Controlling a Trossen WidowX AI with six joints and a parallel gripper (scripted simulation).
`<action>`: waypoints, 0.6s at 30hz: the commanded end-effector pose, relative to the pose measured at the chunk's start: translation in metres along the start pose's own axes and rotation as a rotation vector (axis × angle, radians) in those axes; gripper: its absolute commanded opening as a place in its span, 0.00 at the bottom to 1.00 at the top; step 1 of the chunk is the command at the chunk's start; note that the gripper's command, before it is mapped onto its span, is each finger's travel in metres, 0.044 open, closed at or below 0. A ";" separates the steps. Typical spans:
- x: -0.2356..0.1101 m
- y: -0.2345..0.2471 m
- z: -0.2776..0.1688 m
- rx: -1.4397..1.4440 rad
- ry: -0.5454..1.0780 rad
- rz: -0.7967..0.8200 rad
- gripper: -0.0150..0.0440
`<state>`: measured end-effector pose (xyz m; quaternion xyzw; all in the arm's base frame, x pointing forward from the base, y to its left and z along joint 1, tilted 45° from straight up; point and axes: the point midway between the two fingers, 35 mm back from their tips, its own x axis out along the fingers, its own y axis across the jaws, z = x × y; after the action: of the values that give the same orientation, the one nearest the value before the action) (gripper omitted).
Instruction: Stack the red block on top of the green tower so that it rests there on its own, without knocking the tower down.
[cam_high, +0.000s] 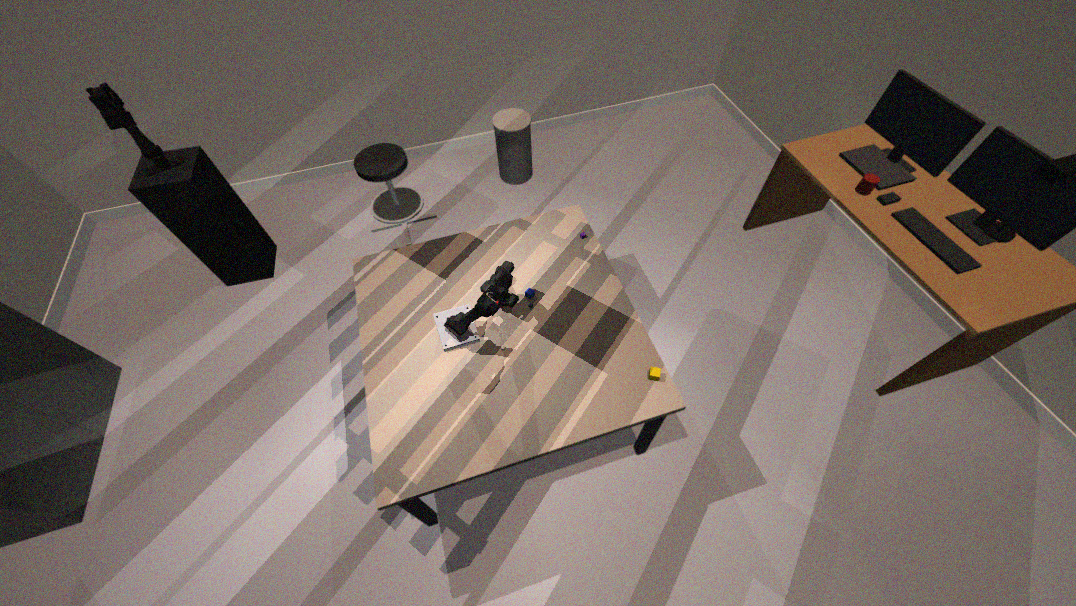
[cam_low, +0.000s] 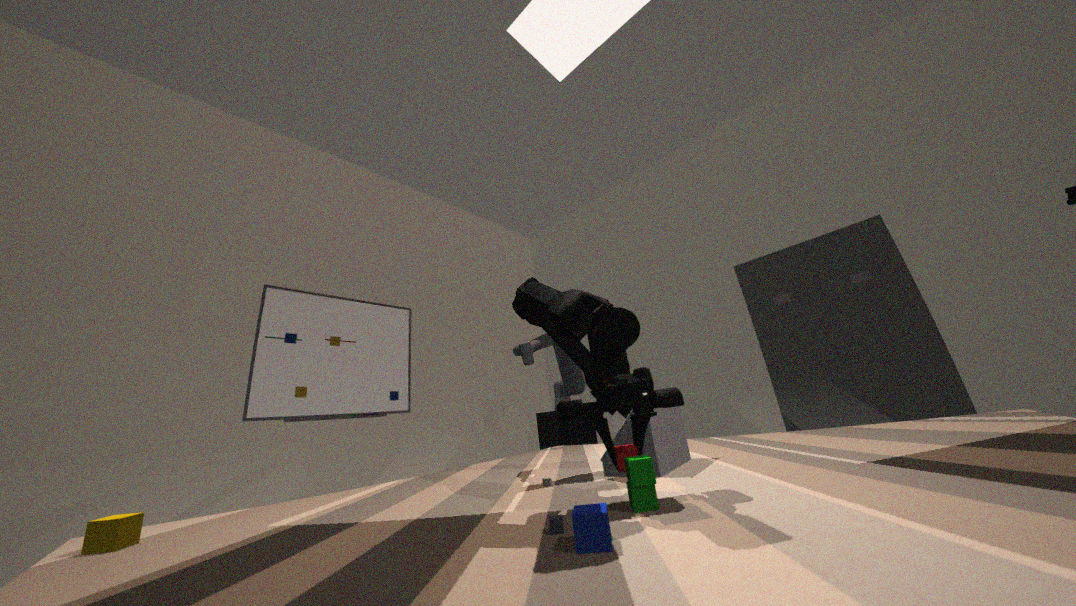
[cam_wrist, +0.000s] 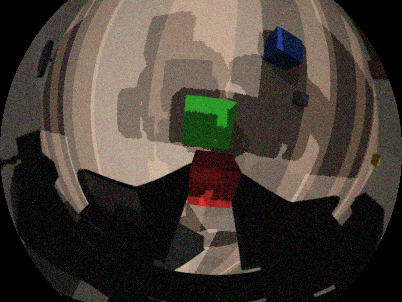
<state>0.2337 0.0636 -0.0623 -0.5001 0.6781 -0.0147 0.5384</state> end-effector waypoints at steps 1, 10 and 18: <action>-0.022 -0.001 0.001 0.009 -0.005 0.006 0.25; -0.064 -0.001 0.001 0.008 -0.005 0.008 0.25; -0.076 -0.001 0.000 0.008 -0.005 0.008 0.25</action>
<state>0.2287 0.1144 -0.0112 -0.4994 0.6762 -0.0124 0.5414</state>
